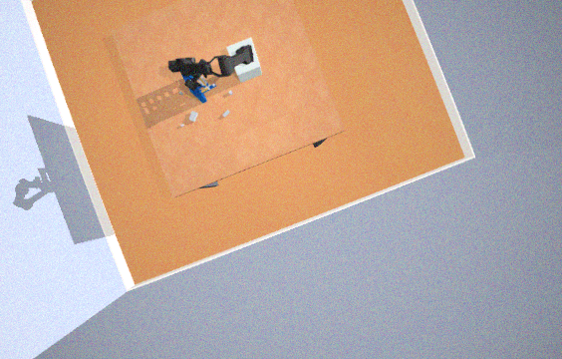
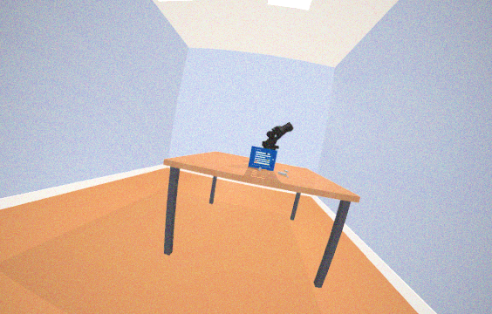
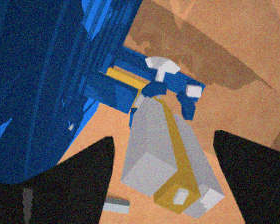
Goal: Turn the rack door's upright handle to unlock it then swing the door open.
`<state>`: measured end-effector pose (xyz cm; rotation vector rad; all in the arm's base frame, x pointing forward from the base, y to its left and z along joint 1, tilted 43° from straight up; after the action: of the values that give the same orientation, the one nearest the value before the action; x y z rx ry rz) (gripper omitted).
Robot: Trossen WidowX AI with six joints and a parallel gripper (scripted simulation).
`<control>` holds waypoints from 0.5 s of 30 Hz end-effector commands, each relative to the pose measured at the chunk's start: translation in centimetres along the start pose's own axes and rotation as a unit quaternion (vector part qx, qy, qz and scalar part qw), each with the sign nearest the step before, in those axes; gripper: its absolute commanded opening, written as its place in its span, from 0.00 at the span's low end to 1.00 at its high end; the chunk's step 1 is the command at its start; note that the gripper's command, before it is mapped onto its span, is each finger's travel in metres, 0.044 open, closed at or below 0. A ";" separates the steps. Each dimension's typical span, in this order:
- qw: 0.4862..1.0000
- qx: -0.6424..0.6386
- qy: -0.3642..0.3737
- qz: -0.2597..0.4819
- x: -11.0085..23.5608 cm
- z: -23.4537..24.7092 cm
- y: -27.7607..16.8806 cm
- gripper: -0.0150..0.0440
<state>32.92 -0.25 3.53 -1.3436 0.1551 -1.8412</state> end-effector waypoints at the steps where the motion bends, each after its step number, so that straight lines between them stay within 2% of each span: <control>1: 0.995 -0.098 0.000 -0.005 -0.1 0.0 0.4 0.74; 10: 0.950 -0.311 0.001 -0.005 -0.1 0.0 0.4 0.74; 15: 0.945 -0.327 0.001 -0.005 -0.1 0.0 0.4 0.74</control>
<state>32.95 -0.28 3.31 -1.7524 0.7781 -1.8653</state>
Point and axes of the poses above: the point midway between the two fingers, 35 mm back from their tips, its own x axis back along the fingers, its own z axis across the jaws, y = z × x, the point moved 1 cm from there along x, back along the fingers, and after that the axes turned 1 degree about x, right-handed, at the moved point
